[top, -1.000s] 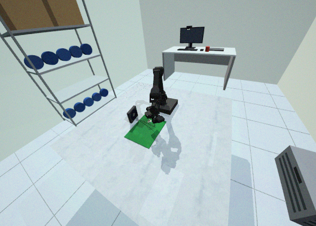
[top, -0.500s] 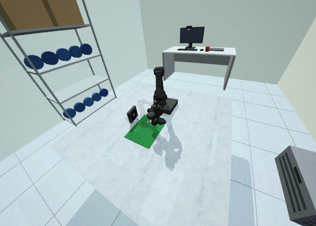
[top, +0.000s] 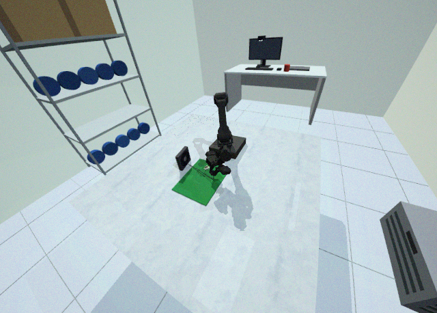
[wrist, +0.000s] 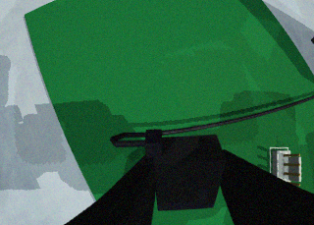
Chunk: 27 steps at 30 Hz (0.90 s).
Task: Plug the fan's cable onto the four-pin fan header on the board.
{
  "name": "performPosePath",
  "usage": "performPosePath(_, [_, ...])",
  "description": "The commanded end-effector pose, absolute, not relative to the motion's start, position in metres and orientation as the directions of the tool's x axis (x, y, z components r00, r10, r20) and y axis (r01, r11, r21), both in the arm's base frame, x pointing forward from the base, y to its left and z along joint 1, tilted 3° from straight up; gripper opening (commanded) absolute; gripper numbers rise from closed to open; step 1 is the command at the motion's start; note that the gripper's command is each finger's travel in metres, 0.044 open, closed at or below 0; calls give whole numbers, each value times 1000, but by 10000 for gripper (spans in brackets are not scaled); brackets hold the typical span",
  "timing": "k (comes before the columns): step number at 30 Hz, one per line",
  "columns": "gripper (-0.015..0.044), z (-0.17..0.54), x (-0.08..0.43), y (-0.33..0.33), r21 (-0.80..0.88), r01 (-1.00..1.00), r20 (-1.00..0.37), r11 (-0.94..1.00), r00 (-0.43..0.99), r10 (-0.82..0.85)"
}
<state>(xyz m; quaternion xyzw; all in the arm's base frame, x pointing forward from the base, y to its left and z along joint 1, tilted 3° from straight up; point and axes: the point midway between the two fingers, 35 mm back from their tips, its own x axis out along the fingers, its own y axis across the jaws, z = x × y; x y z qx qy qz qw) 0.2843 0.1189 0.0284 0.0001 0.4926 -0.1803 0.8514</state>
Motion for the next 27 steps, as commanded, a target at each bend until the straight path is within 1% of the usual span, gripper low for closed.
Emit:
performPosePath(1, [0, 25, 283, 119, -186, 309, -816, 933, 481, -322])
performPosePath(27, [0, 21, 277, 126, -188, 328, -623, 926, 689, -370])
